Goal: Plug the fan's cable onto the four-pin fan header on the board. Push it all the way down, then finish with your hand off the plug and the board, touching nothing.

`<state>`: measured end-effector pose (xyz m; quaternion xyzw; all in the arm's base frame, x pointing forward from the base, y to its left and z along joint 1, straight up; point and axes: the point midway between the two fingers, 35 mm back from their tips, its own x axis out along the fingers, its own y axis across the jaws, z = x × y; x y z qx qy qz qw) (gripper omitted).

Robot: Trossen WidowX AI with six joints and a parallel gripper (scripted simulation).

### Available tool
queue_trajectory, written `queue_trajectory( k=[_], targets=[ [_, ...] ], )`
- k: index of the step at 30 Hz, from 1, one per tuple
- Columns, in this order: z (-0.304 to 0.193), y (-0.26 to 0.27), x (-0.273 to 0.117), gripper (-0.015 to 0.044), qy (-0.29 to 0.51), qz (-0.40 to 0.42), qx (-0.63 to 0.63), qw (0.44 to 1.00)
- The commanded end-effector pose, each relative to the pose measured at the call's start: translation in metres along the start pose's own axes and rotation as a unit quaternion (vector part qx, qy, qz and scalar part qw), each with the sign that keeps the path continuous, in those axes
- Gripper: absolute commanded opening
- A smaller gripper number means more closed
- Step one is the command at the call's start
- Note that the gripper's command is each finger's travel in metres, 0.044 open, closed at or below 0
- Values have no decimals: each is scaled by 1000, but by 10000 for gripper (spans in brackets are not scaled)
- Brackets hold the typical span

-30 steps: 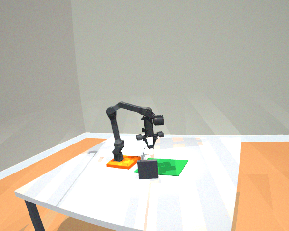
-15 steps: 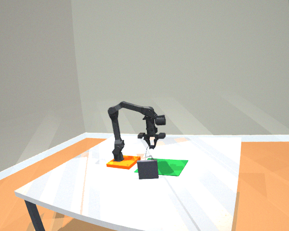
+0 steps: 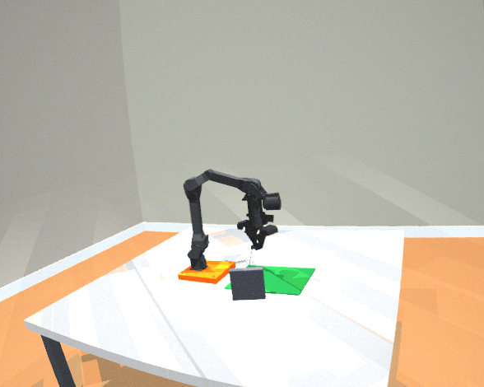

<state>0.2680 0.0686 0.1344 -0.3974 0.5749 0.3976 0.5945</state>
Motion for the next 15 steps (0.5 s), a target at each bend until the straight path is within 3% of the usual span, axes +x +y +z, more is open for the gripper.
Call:
queue_trajectory(
  k=[1,15],
  targets=[
    [1,-7,-2,0,0,-4,74,997],
    [3,-22,-3,0,-1,-5,313,950]
  ],
)
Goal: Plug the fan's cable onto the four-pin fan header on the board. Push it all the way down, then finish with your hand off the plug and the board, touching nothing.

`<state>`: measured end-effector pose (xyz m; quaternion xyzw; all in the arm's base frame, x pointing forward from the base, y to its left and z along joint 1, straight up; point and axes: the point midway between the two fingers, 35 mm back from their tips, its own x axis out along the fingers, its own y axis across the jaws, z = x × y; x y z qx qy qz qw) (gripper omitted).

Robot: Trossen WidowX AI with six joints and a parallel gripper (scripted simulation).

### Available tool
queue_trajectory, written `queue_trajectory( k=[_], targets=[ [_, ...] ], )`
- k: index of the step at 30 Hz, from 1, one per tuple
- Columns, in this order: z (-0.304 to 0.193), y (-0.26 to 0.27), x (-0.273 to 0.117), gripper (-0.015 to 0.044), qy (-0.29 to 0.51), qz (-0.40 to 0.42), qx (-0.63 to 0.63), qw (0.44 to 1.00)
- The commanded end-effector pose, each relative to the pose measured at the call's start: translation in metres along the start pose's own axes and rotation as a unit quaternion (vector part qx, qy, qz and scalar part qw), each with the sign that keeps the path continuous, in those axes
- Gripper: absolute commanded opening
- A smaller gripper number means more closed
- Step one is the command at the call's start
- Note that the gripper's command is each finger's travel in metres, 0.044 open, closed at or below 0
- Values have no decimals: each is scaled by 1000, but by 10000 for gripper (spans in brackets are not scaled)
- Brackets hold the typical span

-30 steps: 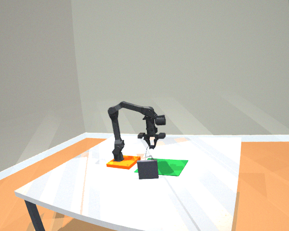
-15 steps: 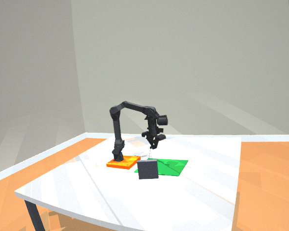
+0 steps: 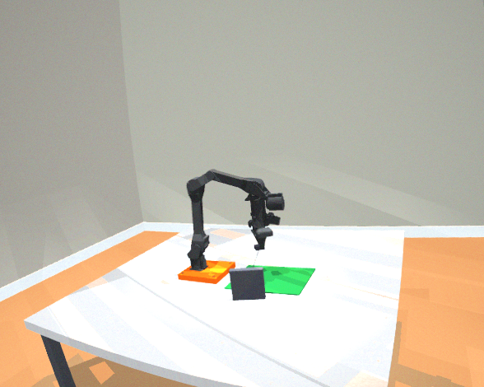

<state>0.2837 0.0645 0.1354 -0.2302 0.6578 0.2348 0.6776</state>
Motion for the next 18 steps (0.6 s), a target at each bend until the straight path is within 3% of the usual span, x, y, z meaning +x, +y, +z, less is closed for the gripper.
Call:
queue_trajectory(
  k=[1,18],
  targets=[
    [4,-5,-2,0,-2,-4,74,997],
    [14,-21,-2,0,-4,-4,362,932]
  ],
)
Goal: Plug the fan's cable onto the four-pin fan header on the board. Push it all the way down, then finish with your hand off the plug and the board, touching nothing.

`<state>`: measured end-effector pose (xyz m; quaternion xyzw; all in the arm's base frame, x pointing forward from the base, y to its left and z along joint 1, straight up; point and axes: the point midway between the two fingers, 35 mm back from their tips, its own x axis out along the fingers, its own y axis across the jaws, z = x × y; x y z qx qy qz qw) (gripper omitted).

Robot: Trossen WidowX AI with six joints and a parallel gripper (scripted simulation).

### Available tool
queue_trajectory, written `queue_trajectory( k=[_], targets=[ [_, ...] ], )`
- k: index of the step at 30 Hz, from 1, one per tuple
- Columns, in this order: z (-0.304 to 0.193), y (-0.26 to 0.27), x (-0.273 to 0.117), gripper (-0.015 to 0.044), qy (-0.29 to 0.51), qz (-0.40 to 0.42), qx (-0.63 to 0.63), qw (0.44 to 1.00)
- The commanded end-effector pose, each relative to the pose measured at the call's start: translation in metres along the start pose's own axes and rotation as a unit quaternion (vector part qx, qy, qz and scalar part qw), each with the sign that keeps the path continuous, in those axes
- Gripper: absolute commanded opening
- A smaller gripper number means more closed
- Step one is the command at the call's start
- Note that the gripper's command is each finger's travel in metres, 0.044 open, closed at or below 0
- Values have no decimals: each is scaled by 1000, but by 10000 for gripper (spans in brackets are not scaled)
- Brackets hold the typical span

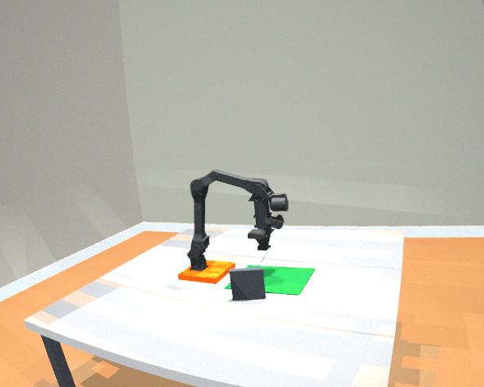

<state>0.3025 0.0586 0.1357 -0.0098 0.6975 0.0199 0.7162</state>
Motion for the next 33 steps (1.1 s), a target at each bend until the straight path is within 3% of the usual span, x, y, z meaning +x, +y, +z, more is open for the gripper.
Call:
queue_trajectory(
  k=[1,12,23,33],
  targets=[
    [6,-2,-2,0,-4,-2,74,997],
    [18,-7,-1,0,-5,-1,263,965],
    [28,-12,0,0,-6,0,439,898],
    [28,-13,4,0,-13,-16,452,892]
  ],
)
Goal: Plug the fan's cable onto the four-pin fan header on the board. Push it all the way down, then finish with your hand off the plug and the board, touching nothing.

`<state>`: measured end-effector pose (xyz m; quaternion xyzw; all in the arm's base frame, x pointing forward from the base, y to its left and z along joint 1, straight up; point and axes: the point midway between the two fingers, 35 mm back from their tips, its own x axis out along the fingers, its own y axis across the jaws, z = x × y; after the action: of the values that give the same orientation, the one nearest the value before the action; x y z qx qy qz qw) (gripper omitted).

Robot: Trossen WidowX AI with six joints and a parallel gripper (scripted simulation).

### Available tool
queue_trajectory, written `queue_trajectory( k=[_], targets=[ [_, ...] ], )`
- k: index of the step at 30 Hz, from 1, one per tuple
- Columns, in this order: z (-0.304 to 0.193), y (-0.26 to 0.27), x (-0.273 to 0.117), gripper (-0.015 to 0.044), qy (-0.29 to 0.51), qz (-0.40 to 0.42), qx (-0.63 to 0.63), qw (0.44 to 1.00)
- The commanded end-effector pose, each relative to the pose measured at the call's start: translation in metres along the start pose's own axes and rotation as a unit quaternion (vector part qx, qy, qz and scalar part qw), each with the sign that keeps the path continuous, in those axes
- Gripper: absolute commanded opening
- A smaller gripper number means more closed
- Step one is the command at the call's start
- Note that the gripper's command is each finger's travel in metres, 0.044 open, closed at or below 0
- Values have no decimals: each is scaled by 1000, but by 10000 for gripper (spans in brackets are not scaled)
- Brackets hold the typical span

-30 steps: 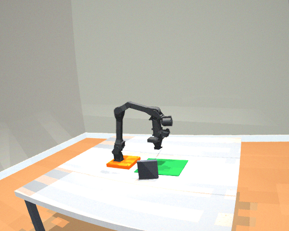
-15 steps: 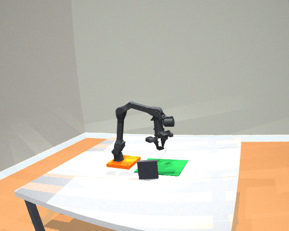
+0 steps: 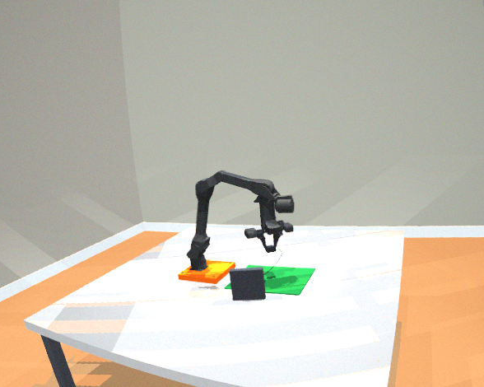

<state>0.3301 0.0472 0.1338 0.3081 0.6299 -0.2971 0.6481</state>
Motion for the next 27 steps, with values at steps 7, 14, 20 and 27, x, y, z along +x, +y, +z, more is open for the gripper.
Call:
queue_trajectory(
  k=[7,14,20,27],
  targets=[
    [1,-2,12,0,-51,-33,11,998],
    [1,-4,21,0,-93,-58,16,994],
    [1,-5,27,0,-130,-75,19,988],
    [1,-7,34,0,-175,-92,23,980]
  ],
)
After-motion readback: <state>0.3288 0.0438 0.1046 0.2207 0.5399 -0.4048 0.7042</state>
